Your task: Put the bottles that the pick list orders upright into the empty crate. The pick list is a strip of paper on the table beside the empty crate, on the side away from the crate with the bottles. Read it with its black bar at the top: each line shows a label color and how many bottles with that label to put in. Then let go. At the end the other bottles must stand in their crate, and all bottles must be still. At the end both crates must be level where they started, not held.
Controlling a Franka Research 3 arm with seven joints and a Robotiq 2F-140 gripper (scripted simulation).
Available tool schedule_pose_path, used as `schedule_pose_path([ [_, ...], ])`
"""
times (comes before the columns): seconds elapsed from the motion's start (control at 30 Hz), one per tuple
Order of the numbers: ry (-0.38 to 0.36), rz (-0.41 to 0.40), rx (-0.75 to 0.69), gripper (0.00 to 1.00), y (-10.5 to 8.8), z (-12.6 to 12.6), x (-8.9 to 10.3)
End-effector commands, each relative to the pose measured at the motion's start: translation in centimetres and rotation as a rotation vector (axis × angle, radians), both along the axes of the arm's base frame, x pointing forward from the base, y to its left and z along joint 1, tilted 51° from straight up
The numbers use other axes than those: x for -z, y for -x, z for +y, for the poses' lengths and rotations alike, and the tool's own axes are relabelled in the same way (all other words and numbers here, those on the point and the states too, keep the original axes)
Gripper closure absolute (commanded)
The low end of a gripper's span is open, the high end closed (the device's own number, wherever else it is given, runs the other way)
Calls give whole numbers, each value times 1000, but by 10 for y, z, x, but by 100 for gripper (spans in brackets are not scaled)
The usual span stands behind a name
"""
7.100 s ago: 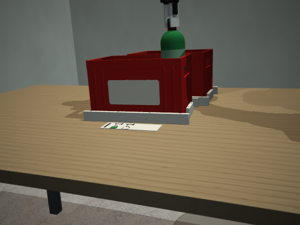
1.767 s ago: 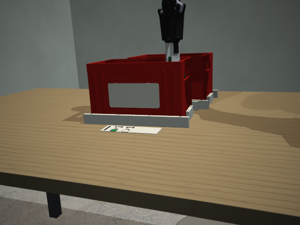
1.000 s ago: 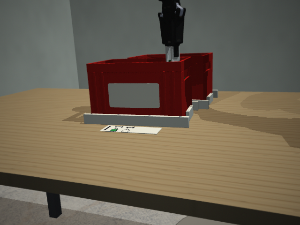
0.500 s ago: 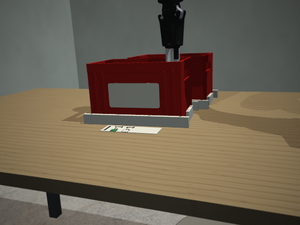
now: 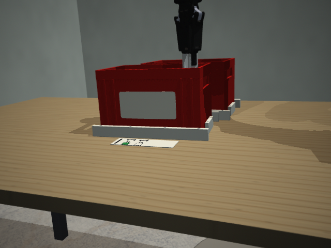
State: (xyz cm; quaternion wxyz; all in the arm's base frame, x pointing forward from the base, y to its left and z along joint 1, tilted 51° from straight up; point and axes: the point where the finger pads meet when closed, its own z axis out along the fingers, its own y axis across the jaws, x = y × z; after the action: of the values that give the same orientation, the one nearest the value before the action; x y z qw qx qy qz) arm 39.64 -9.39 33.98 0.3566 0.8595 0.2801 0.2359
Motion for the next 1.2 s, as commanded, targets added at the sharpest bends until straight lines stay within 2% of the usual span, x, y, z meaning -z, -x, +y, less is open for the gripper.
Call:
schedule_pose_path([
  [0.0, -3, -9, -1, 100, -1, 2, -2],
  [0.93, -3, -9, -1, 100, -1, 2, -2],
  [0.97, -3, -9, -1, 62, -3, 1, 0],
  [1.17, -3, -9, -1, 62, -3, 1, 0],
])
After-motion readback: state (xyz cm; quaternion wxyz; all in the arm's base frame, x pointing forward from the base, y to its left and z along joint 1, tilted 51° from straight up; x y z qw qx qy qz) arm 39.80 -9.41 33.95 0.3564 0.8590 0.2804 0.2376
